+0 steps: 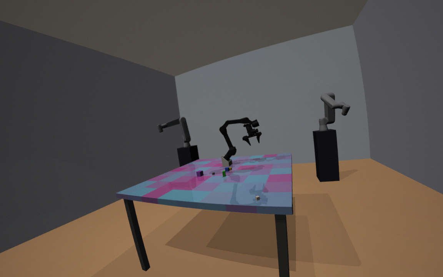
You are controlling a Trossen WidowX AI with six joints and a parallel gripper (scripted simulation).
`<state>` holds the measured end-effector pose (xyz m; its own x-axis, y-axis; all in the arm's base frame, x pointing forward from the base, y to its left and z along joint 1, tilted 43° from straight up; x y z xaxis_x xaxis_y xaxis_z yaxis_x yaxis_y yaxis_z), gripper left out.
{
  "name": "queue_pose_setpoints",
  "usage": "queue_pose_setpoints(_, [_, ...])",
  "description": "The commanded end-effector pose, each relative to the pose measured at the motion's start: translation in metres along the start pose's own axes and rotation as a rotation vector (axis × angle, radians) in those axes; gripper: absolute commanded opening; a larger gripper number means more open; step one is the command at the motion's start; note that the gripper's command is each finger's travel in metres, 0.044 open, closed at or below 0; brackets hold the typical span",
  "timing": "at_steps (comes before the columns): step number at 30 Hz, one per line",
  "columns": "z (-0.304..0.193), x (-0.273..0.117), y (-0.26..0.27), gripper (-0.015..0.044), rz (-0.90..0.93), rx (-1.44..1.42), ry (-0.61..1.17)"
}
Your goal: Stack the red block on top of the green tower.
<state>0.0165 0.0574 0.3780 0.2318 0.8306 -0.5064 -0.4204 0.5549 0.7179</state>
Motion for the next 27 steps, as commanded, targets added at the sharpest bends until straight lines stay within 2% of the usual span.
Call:
queue_pose_setpoints(1, [-0.002,0.016,0.0,0.044,-0.076,-0.038,0.001])
queue_pose_setpoints(14, [0.004,0.067,-0.012,0.044,-0.32,-0.116,0.058])
queue_pose_setpoints(27, [0.024,0.111,-0.048,0.044,-0.504,-0.089,0.174])
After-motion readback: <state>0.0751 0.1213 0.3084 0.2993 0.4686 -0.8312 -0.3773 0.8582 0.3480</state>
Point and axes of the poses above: the point midway between the two fingers, 35 mm back from their tips, its own x axis out along the fingers, its own y axis across the jaws, z = x × y, the point moved 8 cm from there along -x, back along the fingers, and after that the axes turned 7 degrees about x, right-handed, at the moved point
